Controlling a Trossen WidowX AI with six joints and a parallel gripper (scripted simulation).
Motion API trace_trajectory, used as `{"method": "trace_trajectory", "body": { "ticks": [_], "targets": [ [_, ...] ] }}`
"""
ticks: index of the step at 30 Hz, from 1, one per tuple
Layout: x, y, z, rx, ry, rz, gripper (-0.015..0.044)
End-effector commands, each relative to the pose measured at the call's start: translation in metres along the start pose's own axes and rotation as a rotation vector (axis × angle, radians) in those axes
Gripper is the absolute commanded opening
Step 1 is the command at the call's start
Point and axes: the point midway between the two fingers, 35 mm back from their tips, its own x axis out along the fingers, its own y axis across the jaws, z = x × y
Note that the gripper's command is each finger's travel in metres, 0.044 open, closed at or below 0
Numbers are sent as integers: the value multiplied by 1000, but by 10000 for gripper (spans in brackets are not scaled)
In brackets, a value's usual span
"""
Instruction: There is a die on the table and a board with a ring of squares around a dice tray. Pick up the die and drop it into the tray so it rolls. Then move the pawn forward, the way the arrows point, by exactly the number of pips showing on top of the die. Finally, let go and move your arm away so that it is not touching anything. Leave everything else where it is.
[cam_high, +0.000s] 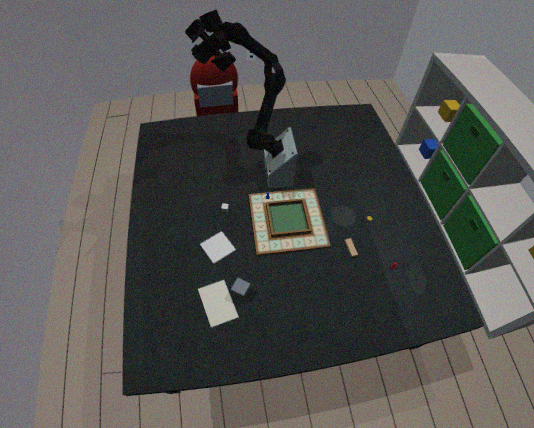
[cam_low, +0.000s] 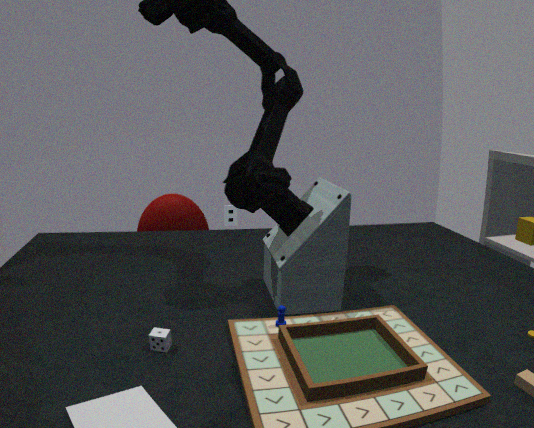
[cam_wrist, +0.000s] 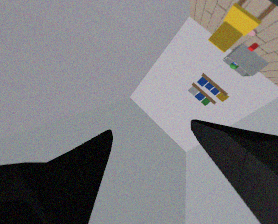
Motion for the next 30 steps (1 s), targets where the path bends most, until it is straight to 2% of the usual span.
{"method": "trace_trajectory", "body": {
  "ticks": [1, 5, 11, 18, 24, 30],
  "targets": [
    [2, 0, 3, -3, -5, -3, 374],
    [31, -6, 55, -71, -103, -70, 275],
    [76, -36, 136, -209, -237, -243, 275],
    [122, -110, 225, -445, -323, -576, 275],
    [143, -196, 281, -700, -274, -937, 275],
    [140, -288, 314, -991, -75, -1328, 275]
  ]
}}
